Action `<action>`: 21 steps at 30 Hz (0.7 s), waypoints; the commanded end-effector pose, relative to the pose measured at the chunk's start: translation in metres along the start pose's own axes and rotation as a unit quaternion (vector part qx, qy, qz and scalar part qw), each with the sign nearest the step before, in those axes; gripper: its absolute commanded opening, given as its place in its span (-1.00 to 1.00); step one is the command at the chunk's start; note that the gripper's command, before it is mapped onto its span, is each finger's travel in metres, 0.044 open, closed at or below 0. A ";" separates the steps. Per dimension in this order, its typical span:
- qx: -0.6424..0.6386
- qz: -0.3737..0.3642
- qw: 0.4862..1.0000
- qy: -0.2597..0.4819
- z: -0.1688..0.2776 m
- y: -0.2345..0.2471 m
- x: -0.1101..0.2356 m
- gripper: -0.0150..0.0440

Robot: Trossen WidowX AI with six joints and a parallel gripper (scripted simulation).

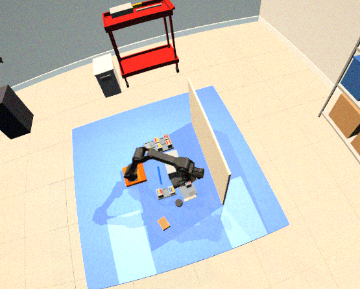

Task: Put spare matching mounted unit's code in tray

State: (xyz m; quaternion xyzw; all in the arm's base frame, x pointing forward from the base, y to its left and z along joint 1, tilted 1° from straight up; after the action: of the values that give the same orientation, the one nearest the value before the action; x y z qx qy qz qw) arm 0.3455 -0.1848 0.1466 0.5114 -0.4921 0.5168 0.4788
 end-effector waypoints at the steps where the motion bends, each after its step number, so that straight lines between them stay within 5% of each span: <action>1: 0.001 -0.001 1.000 0.001 0.000 0.000 -0.003 -0.49; 21: 0.001 -0.001 1.000 0.001 0.000 0.001 -0.017 -0.49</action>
State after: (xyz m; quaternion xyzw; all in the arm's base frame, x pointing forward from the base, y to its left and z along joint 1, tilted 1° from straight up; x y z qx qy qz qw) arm 0.3449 -0.1843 0.1317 0.5115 -0.4920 0.5169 0.4787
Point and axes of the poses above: the point midway between the two fingers, 35 mm back from their tips, its own x axis back along the fingers, its own y axis across the jaws, z = x × y, the point moved 5 cm from there along x, back along the fingers, and after that the axes turned 2 degrees about -x, right-handed, at the moved point
